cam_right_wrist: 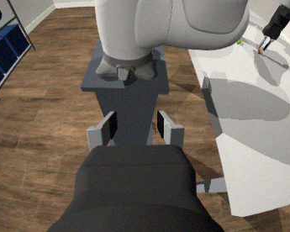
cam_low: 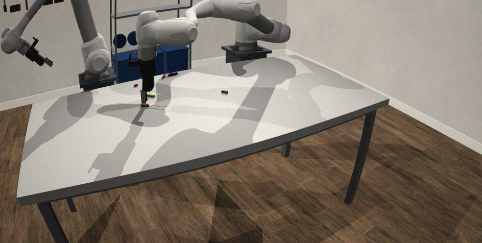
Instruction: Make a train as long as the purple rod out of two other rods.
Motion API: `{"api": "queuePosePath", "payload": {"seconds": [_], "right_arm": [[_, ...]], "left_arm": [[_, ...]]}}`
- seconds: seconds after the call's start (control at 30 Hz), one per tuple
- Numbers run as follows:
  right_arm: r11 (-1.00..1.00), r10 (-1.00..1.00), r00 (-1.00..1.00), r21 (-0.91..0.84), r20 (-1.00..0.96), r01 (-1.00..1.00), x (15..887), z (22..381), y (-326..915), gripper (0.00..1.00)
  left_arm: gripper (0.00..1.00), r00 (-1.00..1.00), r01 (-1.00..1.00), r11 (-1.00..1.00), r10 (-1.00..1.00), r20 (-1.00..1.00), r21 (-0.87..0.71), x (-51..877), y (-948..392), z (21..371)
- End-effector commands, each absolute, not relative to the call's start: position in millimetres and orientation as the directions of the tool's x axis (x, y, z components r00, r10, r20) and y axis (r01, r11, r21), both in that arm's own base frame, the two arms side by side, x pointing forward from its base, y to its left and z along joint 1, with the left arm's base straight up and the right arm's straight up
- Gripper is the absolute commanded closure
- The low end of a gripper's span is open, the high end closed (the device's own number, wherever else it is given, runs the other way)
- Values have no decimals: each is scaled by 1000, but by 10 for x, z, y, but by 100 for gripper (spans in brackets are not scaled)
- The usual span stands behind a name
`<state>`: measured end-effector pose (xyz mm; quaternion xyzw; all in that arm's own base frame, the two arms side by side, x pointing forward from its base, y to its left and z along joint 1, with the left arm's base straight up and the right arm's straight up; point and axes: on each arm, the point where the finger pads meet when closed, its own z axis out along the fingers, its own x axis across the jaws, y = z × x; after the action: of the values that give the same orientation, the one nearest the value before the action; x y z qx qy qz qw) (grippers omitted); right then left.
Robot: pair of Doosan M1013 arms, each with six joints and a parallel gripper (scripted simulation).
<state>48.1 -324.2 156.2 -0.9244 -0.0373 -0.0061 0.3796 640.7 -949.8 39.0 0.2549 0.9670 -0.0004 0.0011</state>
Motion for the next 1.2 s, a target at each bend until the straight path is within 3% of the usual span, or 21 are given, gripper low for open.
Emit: {"api": "queuePosePath", "payload": {"seconds": [0.0,1.17], "right_arm": [[-704,72,997,-706,38,77,443,1588,-3218,0],[-704,72,997,-706,38,77,443,1588,-3218,0]], "left_arm": [[46,-868,496,868,496,0,-1,6409,-9496,336],[46,-868,496,868,496,0,-1,6409,-9496,153]]}}
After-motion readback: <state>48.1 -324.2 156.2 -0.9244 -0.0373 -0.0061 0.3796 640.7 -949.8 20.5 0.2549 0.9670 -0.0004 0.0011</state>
